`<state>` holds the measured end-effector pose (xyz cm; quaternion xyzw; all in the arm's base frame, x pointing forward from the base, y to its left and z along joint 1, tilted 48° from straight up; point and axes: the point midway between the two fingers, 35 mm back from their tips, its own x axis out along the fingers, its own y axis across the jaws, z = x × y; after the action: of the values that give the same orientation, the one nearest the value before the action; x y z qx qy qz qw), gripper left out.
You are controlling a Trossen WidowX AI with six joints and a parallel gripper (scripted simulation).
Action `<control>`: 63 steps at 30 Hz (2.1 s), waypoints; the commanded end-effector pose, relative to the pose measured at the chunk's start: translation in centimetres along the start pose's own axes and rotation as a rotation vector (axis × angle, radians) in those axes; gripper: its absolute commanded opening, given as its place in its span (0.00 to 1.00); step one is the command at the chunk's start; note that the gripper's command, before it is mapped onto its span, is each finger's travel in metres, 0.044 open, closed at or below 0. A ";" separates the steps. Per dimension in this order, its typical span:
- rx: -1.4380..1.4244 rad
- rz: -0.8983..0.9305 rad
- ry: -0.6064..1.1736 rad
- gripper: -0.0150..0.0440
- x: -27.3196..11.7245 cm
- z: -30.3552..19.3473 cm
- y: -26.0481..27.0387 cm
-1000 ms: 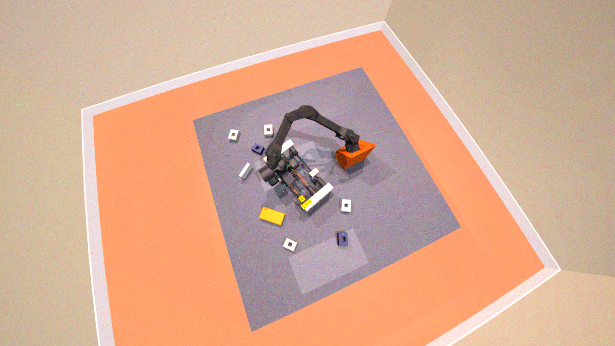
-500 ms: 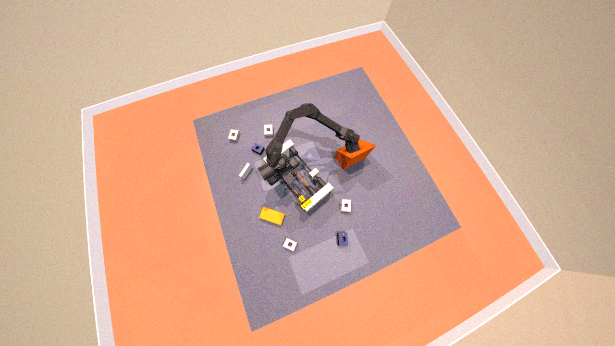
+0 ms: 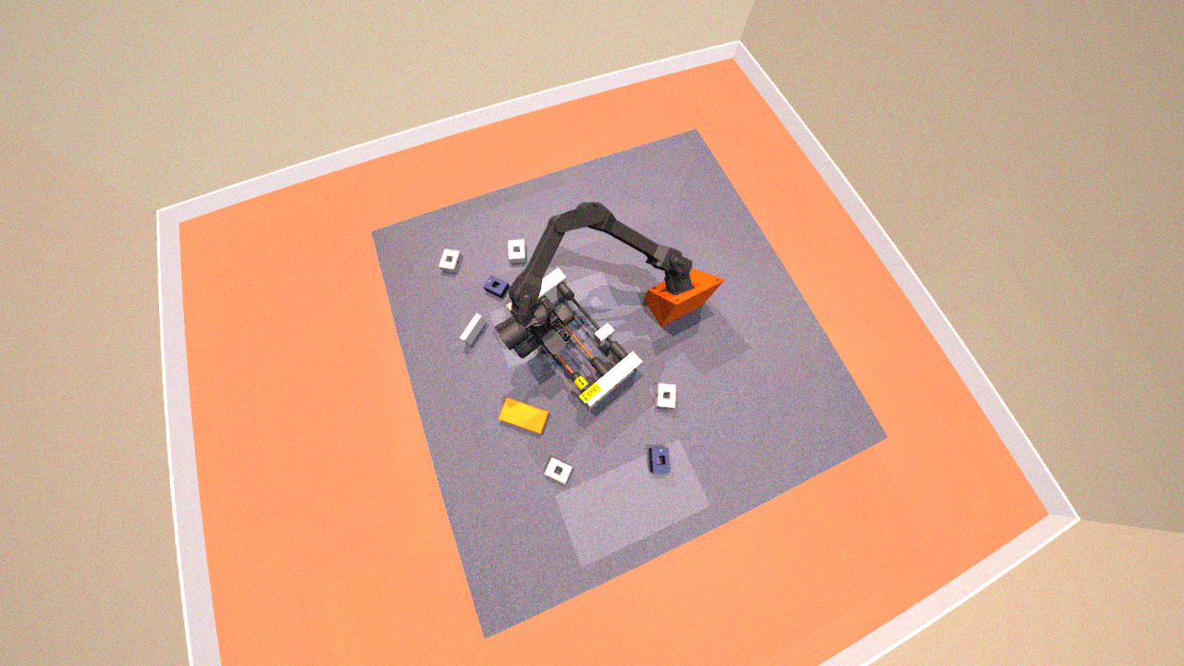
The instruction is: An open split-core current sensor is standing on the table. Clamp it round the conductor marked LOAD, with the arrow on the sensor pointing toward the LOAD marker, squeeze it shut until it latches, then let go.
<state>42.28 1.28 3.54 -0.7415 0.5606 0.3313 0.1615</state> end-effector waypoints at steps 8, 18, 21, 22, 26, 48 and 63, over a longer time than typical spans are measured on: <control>0.008 0.023 0.002 0.25 -0.1 -0.1 -0.7; 0.008 0.023 0.002 0.25 -0.1 -0.1 -0.7; 0.008 0.023 0.002 0.25 -0.1 -0.1 -0.7; 0.008 0.023 0.002 0.25 -0.1 -0.1 -0.7; 0.007 0.024 0.002 0.25 0.1 -0.1 -0.7; 0.008 0.024 -0.002 0.70 0.1 0.0 -0.7; 0.008 0.024 -0.002 0.70 0.1 0.0 -0.7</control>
<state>42.97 1.40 3.36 -0.7338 0.5705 0.3322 0.1605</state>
